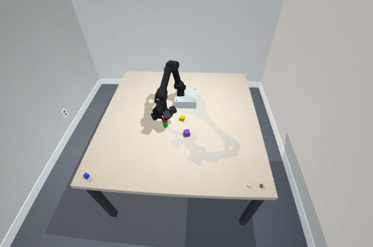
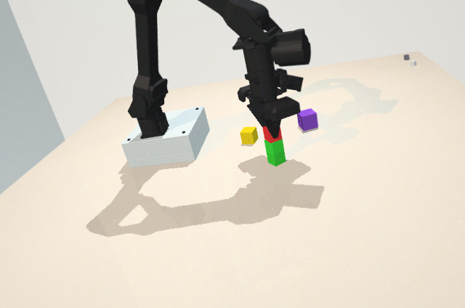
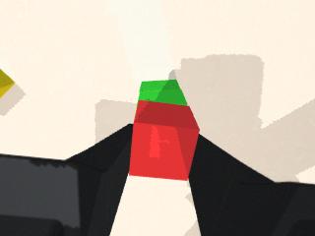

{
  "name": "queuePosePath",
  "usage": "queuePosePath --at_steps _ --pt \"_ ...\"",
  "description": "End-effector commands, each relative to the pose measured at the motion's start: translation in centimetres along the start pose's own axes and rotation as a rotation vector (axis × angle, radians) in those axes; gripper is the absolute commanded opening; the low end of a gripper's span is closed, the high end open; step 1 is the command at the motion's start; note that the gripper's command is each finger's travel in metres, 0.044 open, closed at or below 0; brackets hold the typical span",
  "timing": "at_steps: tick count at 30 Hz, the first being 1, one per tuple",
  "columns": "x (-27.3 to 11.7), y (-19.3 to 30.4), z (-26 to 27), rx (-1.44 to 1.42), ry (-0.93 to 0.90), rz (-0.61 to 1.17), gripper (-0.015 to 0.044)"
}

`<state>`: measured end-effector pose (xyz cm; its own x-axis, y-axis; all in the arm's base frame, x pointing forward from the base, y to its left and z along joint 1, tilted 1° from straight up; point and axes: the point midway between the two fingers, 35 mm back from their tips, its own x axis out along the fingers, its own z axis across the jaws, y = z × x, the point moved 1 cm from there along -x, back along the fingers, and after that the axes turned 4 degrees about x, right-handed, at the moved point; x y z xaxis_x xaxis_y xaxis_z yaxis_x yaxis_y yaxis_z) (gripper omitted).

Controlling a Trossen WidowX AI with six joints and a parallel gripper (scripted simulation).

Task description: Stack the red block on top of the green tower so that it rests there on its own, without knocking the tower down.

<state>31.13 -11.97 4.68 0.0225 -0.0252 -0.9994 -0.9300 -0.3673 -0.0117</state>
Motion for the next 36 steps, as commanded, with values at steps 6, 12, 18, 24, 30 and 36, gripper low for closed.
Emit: queuePosePath --at_steps 6,12,18,24,30,36 --pt "0.08 0.01 -0.06 -0.005 0.003 0.001 0.0" --pt "-0.03 0.0 -0.01 0.0 -0.001 0.001 0.0079" --pt "-0.03 0.0 -0.01 0.0 -0.001 0.001 0.0236" --pt "-0.03 0.0 -0.01 0.0 -0.001 0.001 0.0394" --pt "-0.03 0.0 -0.01 0.0 -0.001 0.001 0.044" --pt "-0.03 0.0 -0.01 0.0 -0.001 0.001 0.044"
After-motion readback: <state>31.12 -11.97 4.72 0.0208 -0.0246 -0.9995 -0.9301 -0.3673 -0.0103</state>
